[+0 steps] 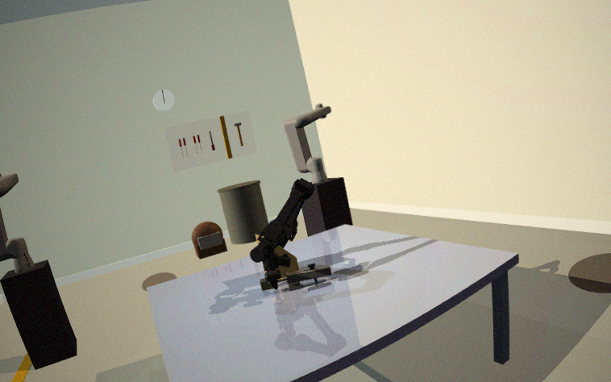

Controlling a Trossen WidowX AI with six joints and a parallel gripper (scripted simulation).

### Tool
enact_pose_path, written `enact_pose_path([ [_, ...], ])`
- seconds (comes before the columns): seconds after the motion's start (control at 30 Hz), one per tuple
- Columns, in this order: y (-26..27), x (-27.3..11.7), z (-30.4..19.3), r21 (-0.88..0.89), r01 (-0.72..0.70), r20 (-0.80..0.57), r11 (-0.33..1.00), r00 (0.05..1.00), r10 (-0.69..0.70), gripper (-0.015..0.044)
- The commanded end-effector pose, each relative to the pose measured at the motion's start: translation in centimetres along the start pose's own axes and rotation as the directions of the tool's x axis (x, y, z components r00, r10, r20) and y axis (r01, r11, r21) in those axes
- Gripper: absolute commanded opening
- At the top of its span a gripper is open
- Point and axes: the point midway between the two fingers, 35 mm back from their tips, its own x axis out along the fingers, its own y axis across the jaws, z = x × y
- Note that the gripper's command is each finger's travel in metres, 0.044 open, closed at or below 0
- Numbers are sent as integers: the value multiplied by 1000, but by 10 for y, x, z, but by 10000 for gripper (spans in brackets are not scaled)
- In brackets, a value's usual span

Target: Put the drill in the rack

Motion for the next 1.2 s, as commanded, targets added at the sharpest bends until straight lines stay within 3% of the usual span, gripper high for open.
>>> enact_pose_path([
  [0.0, 0, 0, 0, -1, 1, 0, 1000, 1000, -1, 0],
  [1.17, 1, -4, -5, 6, 2, 5, 1000, 1000, -2, 0],
])
